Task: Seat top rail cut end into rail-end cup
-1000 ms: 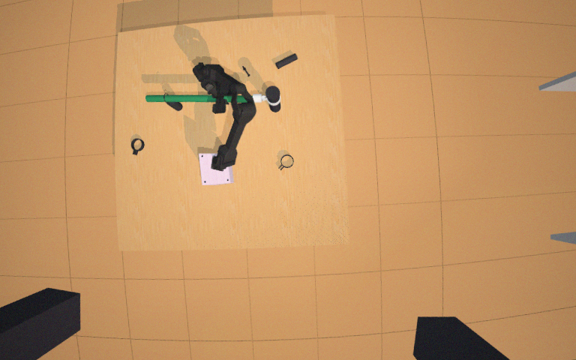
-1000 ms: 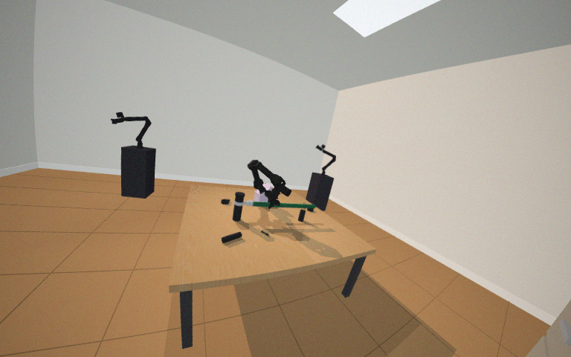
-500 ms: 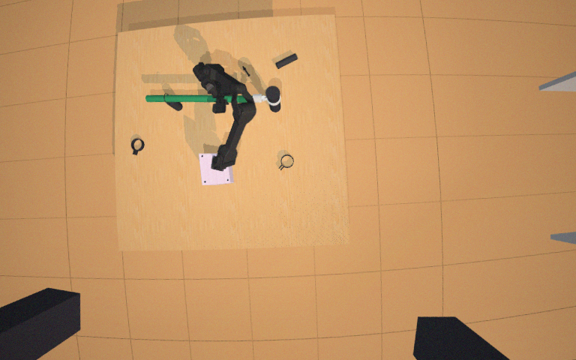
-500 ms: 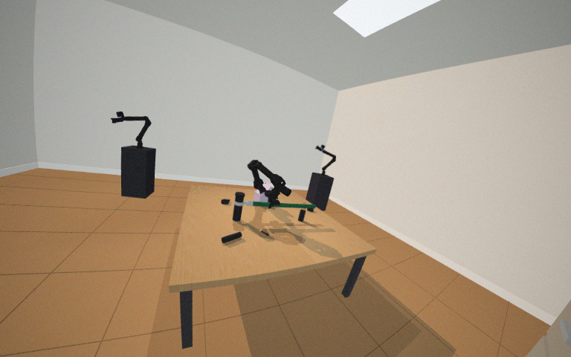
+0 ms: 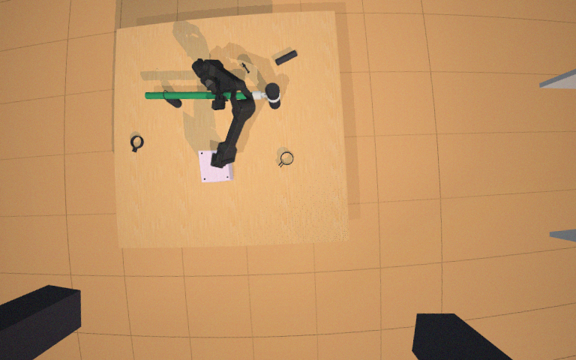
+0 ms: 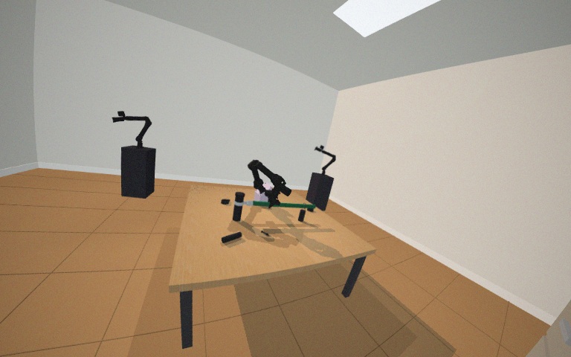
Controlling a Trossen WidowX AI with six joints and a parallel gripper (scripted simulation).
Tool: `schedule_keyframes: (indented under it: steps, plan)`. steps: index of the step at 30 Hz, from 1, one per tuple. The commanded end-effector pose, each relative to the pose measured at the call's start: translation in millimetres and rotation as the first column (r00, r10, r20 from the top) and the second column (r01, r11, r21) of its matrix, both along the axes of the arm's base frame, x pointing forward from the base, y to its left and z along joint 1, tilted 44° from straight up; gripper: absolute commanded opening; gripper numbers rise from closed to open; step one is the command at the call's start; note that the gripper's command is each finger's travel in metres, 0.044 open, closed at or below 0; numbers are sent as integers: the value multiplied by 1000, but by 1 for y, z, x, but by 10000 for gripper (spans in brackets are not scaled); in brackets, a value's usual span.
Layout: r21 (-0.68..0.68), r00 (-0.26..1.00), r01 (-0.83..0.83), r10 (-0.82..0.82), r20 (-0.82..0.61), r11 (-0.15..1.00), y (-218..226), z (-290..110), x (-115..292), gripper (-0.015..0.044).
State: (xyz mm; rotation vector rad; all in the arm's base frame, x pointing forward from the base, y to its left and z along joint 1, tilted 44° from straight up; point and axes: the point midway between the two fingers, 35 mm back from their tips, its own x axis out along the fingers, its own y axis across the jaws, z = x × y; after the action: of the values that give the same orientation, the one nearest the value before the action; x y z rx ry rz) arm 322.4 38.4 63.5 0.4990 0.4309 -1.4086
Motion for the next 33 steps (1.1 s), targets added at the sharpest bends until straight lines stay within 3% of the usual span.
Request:
schedule_keyframes:
  steps: [1,33]
  plan:
    - [-21,999,-20,20,25,1000,1,13,6,0]
    - [-2,1000,1,-1,-5,1000,8,-2,2,0]
